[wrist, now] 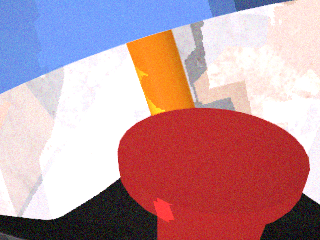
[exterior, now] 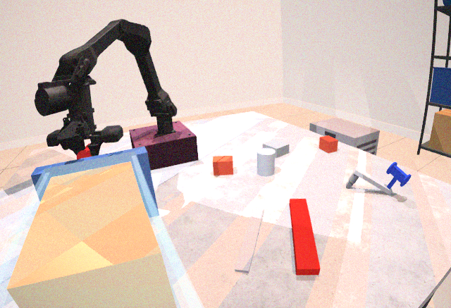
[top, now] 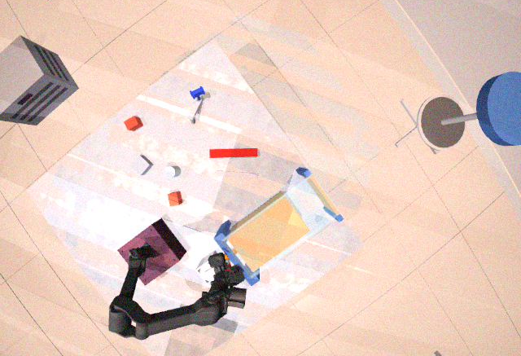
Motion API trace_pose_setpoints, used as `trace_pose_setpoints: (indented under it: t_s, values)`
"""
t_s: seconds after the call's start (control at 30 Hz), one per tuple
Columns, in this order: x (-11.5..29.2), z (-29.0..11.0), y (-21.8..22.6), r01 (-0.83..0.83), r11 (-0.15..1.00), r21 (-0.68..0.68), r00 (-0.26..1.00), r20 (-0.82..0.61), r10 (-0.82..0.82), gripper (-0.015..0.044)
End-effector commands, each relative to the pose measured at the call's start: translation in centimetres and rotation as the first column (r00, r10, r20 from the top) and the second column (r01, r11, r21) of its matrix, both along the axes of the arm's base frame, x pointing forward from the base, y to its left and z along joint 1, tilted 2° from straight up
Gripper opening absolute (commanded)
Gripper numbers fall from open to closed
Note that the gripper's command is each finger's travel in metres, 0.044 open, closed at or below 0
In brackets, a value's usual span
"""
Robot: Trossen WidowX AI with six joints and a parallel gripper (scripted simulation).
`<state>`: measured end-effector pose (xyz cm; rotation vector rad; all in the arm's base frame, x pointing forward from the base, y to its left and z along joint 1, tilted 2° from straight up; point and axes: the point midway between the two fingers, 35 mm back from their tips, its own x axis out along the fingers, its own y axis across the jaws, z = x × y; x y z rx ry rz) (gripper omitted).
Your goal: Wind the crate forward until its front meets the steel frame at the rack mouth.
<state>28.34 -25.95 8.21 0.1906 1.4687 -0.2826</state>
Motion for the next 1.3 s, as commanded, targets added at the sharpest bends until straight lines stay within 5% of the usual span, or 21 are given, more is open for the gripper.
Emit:
trace_pose_setpoints:
  t_s: [0.0, 1.27]
  values:
    - [-0.1, -0.2, 2.1, -0.015, 0.999, 0.035, 1.0, -0.012, 0.015, 0.0]
    - [-1.8, -0.5, 6.7, -0.015, 0.999, 0.04, 1.0, -0.013, 0.016, 0.0]
